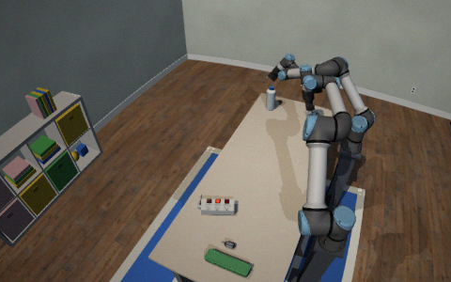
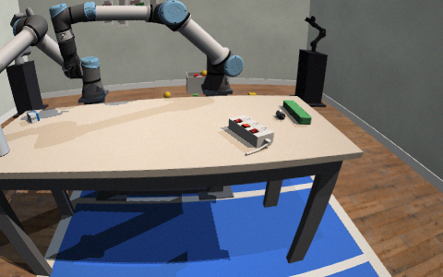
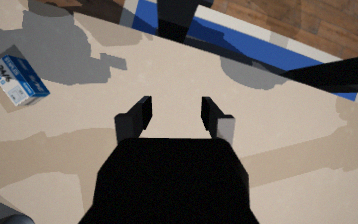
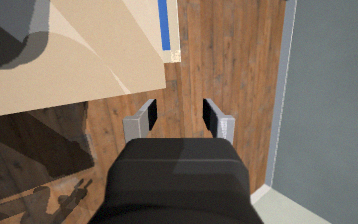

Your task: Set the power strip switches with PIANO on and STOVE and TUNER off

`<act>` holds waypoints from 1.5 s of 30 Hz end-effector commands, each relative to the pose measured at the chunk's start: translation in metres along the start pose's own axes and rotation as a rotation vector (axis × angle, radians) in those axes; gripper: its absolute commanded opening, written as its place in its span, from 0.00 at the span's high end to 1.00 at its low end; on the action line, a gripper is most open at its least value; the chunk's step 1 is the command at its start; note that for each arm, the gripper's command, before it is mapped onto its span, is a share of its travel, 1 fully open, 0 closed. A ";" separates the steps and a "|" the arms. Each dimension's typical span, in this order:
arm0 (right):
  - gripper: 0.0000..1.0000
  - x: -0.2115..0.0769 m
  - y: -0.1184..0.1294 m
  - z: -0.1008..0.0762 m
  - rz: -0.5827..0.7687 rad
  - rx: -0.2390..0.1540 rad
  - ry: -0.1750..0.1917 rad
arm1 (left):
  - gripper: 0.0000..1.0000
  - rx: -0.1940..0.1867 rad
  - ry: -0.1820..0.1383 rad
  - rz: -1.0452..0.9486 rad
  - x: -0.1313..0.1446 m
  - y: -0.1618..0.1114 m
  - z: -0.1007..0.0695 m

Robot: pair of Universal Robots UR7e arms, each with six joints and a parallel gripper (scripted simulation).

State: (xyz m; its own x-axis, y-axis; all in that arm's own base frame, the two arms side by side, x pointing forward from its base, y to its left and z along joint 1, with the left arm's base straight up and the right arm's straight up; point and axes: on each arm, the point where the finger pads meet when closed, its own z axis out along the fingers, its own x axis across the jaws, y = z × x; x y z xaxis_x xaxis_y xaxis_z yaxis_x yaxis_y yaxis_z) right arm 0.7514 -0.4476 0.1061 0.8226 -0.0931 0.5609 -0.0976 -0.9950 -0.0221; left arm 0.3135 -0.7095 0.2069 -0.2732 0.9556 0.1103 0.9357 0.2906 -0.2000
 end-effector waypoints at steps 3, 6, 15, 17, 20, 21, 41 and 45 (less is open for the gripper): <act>0.00 -0.019 0.025 -0.026 -0.007 -0.023 -0.024 | 0.00 -0.002 -0.008 0.019 0.003 0.012 -0.002; 0.00 -0.034 0.040 -0.043 -0.011 -0.037 -0.042 | 0.00 -0.004 -0.012 0.033 0.006 0.021 -0.003; 0.00 -0.117 0.104 -0.132 -0.032 -0.098 -0.154 | 0.00 -0.018 -0.035 0.118 0.025 0.076 -0.006; 0.00 -0.140 0.115 -0.154 -0.037 -0.111 -0.191 | 0.00 -0.023 -0.042 0.148 0.032 0.095 -0.007; 0.00 -0.177 0.128 -0.188 -0.044 -0.125 -0.250 | 0.00 -0.033 -0.053 0.195 0.046 0.125 -0.008; 0.00 -0.189 0.132 -0.199 -0.047 -0.127 -0.270 | 0.00 -0.034 -0.053 0.198 0.046 0.126 -0.008; 0.00 -0.408 0.126 -0.376 -0.061 -0.090 -0.486 | 0.00 -0.097 -0.087 0.429 0.132 0.263 -0.007; 0.00 -0.471 0.103 -0.421 -0.061 -0.062 -0.534 | 0.00 -0.119 -0.091 0.498 0.165 0.301 -0.004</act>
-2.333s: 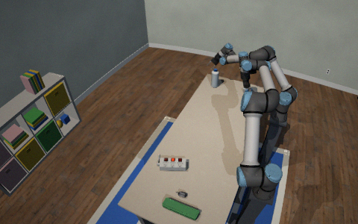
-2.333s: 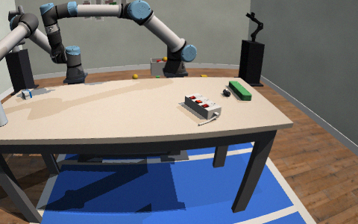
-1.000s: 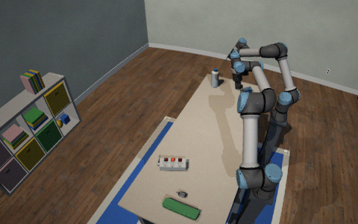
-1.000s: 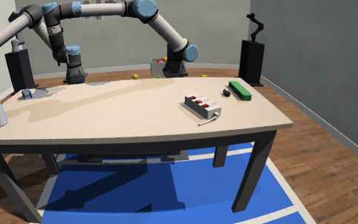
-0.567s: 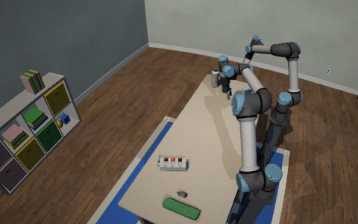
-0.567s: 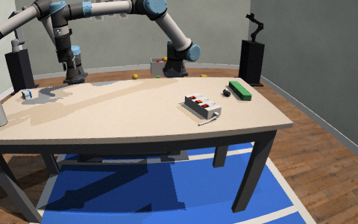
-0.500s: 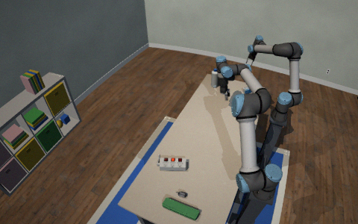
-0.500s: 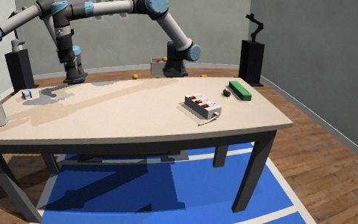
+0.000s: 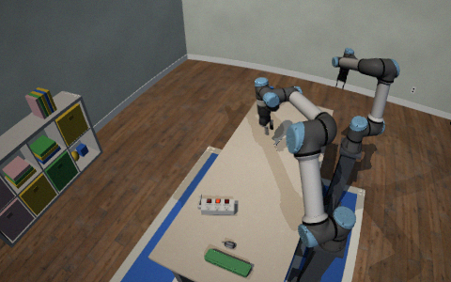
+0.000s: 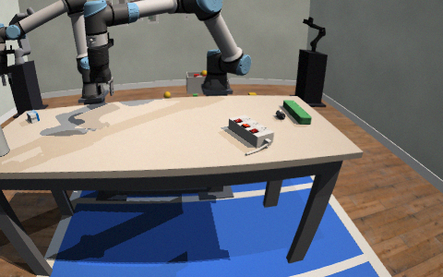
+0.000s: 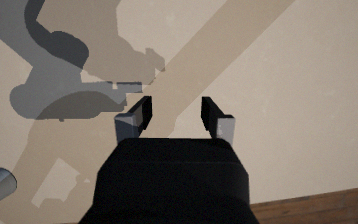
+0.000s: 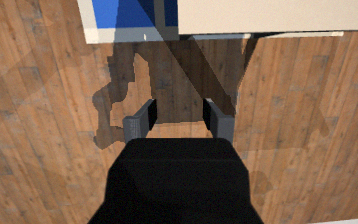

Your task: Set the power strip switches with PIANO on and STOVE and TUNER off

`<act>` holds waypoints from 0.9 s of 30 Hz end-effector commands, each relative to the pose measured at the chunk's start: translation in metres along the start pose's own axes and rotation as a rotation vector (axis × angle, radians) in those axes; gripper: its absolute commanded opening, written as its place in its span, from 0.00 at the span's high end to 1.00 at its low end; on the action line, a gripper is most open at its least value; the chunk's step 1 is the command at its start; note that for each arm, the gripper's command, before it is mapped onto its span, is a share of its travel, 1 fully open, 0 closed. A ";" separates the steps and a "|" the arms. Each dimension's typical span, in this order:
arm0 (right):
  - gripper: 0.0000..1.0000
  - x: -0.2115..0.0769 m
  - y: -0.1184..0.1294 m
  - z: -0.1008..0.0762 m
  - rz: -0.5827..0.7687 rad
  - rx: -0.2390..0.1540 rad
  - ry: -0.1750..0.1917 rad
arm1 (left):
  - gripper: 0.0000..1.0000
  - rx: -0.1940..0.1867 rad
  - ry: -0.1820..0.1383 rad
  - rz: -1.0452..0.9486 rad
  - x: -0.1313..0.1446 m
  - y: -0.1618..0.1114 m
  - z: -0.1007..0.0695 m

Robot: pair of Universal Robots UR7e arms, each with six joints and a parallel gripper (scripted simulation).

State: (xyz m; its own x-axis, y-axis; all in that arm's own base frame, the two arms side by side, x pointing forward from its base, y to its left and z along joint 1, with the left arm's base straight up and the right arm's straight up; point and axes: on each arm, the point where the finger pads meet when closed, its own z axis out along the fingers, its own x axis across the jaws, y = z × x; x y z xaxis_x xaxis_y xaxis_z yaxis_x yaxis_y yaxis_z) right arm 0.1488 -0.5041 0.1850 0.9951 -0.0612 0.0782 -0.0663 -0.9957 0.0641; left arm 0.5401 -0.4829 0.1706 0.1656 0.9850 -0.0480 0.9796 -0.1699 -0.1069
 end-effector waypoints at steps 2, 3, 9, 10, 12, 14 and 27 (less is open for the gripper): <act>0.00 -0.061 -0.025 -0.010 -0.010 0.023 -0.035 | 0.00 -0.019 -0.005 0.061 0.037 0.014 0.001; 0.00 -0.076 -0.032 -0.011 -0.012 0.029 -0.042 | 0.00 -0.022 -0.004 0.073 0.045 0.017 0.001; 0.00 -0.160 -0.080 -0.021 -0.020 0.056 -0.070 | 0.00 -0.046 0.000 0.160 0.104 0.034 0.004; 0.00 -0.163 -0.083 -0.021 -0.020 0.059 -0.072 | 0.00 -0.047 0.000 0.160 0.104 0.034 0.004; 0.00 -0.166 -0.085 -0.021 -0.021 0.061 -0.074 | 0.00 -0.053 0.002 0.185 0.121 0.038 0.005; 0.00 -0.168 -0.086 -0.021 -0.021 0.063 -0.076 | 0.00 -0.060 0.004 0.210 0.139 0.041 0.006; 0.00 -0.171 -0.089 -0.021 -0.022 0.065 -0.078 | 0.00 -0.104 0.036 0.396 0.269 0.052 0.016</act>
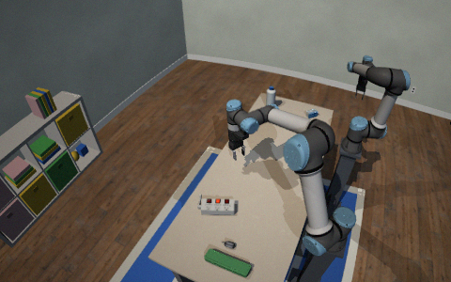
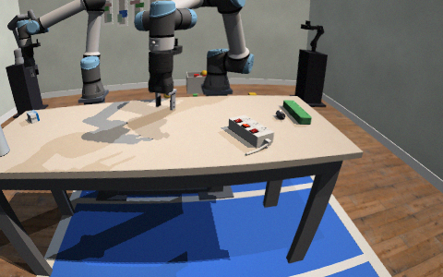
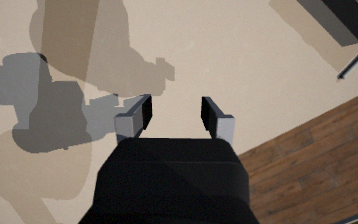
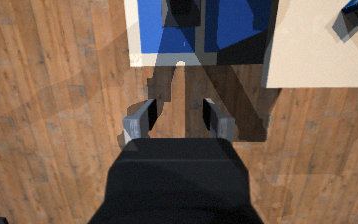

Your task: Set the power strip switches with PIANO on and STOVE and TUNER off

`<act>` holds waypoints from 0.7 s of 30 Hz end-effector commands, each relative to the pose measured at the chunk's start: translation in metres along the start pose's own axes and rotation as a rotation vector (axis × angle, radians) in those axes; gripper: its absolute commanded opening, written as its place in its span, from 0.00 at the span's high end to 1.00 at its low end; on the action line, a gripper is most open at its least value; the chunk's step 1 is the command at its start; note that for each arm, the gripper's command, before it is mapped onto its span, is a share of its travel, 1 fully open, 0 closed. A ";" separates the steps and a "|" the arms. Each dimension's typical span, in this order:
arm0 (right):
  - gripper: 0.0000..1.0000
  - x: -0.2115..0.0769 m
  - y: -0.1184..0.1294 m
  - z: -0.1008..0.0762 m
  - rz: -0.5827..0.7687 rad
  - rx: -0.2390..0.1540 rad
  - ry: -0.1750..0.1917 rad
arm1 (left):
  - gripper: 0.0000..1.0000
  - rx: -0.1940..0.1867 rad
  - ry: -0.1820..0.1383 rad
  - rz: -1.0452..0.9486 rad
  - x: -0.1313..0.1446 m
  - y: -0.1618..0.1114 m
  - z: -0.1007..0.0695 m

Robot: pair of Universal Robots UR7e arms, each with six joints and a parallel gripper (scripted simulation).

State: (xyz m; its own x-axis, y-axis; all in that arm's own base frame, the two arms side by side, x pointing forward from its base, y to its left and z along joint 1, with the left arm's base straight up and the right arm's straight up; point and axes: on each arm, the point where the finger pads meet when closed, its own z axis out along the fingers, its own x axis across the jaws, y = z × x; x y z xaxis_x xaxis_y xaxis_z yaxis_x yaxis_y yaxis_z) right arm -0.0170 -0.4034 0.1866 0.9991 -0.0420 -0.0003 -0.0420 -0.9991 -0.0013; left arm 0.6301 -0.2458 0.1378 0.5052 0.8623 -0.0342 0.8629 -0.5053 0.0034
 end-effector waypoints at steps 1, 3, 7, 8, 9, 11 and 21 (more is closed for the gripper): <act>0.00 0.000 0.000 0.000 0.000 -0.001 0.000 | 0.00 -0.012 0.007 0.049 0.028 -0.010 0.002; 0.00 0.000 0.000 0.000 0.000 -0.001 0.000 | 0.00 -0.012 0.007 0.049 0.028 -0.010 0.002; 0.00 0.000 0.000 0.000 0.000 -0.001 0.000 | 0.00 -0.023 0.024 0.120 0.072 -0.031 0.007; 0.00 0.000 0.000 0.000 0.000 -0.001 0.000 | 0.00 -0.025 0.028 0.135 0.082 -0.036 0.008; 0.00 0.000 0.000 0.000 0.000 -0.001 0.000 | 0.00 -0.027 0.031 0.150 0.091 -0.041 0.009; 0.00 0.000 0.000 0.000 0.000 -0.001 0.000 | 0.00 -0.030 0.040 0.181 0.109 -0.051 0.011; 0.00 0.000 0.000 0.000 0.000 -0.001 0.000 | 0.00 -0.036 0.074 0.301 0.176 -0.098 0.019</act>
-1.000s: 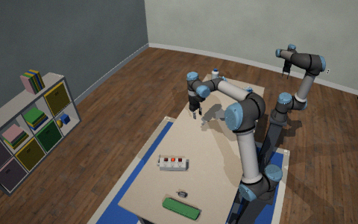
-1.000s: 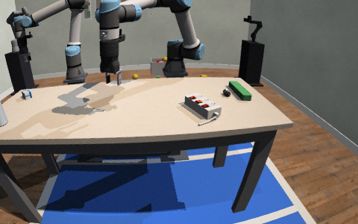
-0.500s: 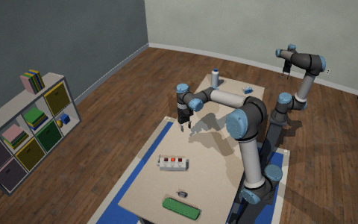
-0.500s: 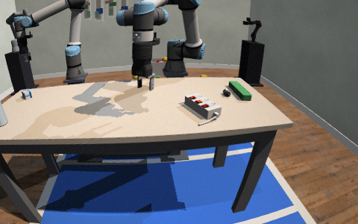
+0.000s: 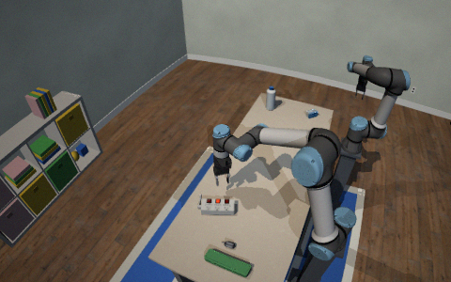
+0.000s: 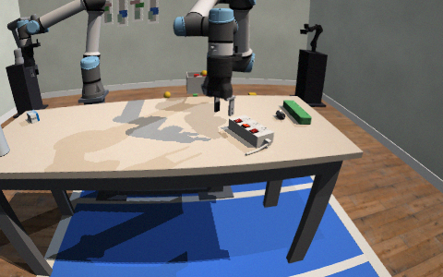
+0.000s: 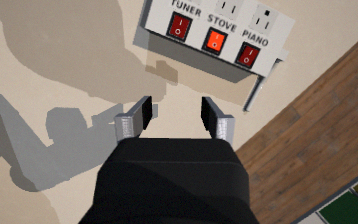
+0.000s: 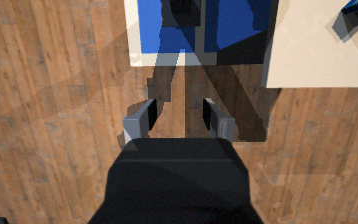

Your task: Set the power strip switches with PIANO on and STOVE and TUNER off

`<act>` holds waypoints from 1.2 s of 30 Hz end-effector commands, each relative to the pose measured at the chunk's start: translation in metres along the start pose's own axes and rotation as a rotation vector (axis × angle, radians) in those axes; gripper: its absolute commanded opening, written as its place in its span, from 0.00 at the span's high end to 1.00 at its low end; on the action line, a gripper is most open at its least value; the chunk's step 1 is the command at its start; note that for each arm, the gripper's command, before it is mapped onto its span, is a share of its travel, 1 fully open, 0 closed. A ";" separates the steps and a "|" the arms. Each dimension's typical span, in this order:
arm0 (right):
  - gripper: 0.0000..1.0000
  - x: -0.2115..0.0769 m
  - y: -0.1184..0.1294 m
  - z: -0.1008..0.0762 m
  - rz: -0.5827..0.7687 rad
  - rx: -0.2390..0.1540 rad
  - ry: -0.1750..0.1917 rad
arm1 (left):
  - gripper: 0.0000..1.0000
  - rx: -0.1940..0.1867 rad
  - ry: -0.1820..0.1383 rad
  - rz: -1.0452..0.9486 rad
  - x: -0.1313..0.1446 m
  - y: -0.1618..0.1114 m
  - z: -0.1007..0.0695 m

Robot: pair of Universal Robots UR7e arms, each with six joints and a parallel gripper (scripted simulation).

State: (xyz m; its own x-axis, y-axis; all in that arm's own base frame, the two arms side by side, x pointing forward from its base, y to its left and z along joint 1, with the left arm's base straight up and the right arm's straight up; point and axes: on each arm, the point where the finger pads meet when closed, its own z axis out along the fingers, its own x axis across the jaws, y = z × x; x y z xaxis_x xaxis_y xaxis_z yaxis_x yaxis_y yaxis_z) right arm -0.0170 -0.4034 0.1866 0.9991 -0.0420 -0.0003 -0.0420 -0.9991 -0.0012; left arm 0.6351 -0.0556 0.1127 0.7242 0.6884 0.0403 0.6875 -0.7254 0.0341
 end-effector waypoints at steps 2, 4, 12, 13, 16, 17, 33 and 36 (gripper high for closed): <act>0.00 0.000 0.000 0.000 0.000 -0.001 0.000 | 0.00 -0.005 0.012 0.042 0.016 -0.022 0.002; 0.00 0.000 0.000 0.000 0.000 -0.001 0.000 | 0.00 -0.004 0.018 0.063 0.024 -0.033 0.004; 0.00 0.000 0.000 0.000 0.000 -0.001 0.000 | 0.00 -0.001 0.033 0.117 0.042 -0.064 0.008; 0.00 0.000 0.000 0.000 0.000 -0.001 0.000 | 0.00 -0.001 0.034 0.120 0.043 -0.066 0.009; 0.00 0.000 0.000 0.000 0.000 -0.001 0.000 | 0.00 -0.001 0.035 0.123 0.044 -0.068 0.009; 0.00 0.000 0.000 0.000 0.000 -0.001 0.000 | 0.00 -0.001 0.036 0.125 0.044 -0.069 0.009; 0.00 0.000 0.000 0.000 0.000 -0.001 0.000 | 0.00 0.000 0.037 0.131 0.046 -0.072 0.009; 0.00 0.000 0.000 0.000 0.000 -0.001 0.000 | 0.00 0.000 0.037 0.131 0.046 -0.072 0.009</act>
State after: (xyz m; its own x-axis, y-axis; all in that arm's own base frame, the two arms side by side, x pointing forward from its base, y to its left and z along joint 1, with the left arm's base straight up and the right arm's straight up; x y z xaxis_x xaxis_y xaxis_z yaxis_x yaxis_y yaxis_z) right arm -0.0170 -0.4034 0.1866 0.9991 -0.0420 -0.0003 -0.0420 -0.9991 -0.0012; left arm 0.6188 0.0287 0.1017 0.8055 0.5872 0.0802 0.5873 -0.8090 0.0250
